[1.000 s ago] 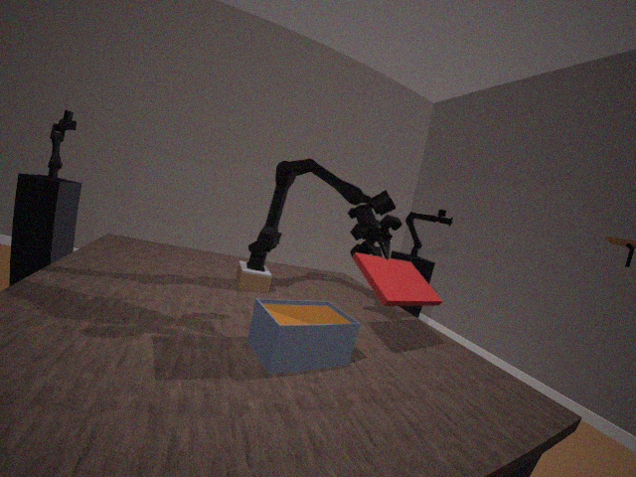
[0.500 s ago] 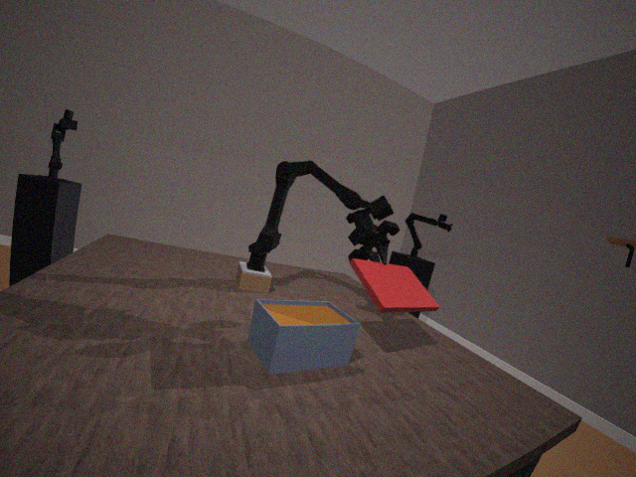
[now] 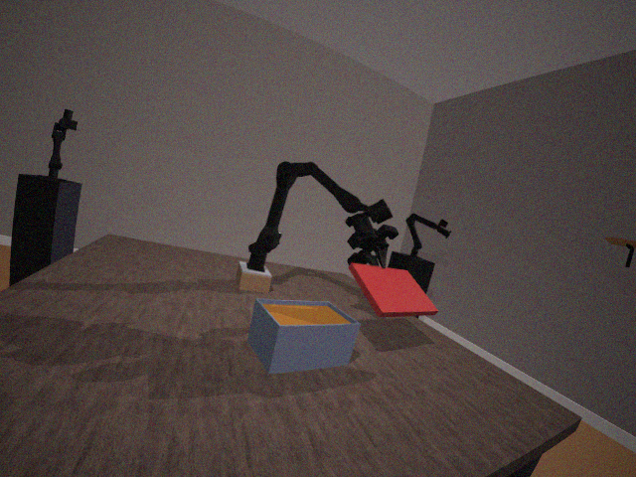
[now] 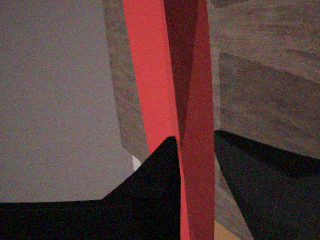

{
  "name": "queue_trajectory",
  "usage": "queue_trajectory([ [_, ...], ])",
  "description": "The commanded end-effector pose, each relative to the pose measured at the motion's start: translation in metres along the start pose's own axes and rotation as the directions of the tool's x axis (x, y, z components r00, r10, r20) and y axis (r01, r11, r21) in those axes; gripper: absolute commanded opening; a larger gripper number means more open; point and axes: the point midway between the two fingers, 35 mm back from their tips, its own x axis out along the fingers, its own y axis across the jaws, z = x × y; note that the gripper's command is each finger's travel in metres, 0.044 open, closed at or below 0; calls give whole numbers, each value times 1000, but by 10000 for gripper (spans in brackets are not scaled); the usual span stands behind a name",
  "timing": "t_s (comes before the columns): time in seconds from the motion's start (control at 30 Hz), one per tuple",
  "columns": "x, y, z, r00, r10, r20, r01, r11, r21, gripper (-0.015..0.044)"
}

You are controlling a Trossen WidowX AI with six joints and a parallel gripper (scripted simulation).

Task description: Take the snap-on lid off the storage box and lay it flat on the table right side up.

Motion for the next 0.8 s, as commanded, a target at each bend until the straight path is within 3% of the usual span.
queue_trajectory([
  [0.0, 2, -1, 0, 1000, 6, 1, -6, 1000, 4, 0],
  [0.77, 14, -15, 0, 1000, 6, 1, -6, 1000, 4, 0],
])
